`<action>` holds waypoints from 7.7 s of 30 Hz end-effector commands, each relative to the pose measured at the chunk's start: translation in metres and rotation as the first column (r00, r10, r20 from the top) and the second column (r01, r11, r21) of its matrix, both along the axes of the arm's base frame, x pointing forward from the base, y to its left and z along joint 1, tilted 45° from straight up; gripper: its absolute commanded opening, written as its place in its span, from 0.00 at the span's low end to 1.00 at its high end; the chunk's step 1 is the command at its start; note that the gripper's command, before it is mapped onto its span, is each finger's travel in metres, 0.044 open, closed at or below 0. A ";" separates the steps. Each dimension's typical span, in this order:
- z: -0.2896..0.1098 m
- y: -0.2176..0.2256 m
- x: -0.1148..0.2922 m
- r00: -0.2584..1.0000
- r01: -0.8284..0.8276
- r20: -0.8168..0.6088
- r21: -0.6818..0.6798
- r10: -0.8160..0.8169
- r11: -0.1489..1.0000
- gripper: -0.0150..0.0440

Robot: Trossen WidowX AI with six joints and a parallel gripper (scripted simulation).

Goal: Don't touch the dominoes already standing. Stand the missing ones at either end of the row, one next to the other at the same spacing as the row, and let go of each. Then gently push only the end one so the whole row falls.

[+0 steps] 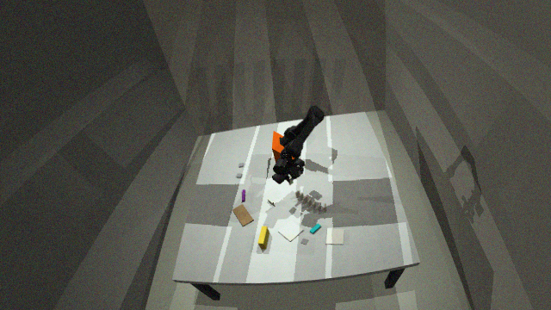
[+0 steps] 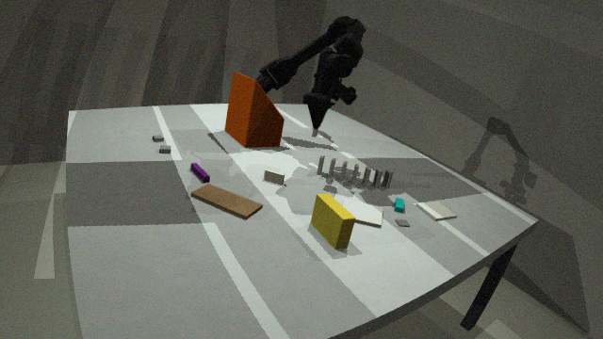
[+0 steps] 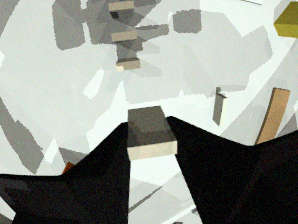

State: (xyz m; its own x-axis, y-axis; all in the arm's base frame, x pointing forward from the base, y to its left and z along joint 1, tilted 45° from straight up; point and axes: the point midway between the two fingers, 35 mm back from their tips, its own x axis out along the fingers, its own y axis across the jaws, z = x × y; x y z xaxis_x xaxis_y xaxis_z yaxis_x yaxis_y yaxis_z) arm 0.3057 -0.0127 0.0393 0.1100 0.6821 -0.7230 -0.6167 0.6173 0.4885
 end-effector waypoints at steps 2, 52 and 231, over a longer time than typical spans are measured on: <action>-0.022 0.020 0.001 1.000 0.004 -0.016 0.008 -0.004 1.000 0.44; 0.021 -0.018 -0.010 1.000 -0.002 -0.011 0.011 0.002 1.000 1.00; -0.265 -0.193 0.050 -0.023 0.887 -0.072 -0.462 -0.997 0.013 0.29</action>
State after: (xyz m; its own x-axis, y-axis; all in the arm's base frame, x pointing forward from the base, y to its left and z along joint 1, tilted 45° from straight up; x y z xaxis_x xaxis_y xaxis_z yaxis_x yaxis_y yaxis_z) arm 0.3578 -0.2082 -0.2242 0.2541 -0.0046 -0.9672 0.7762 0.5976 0.2011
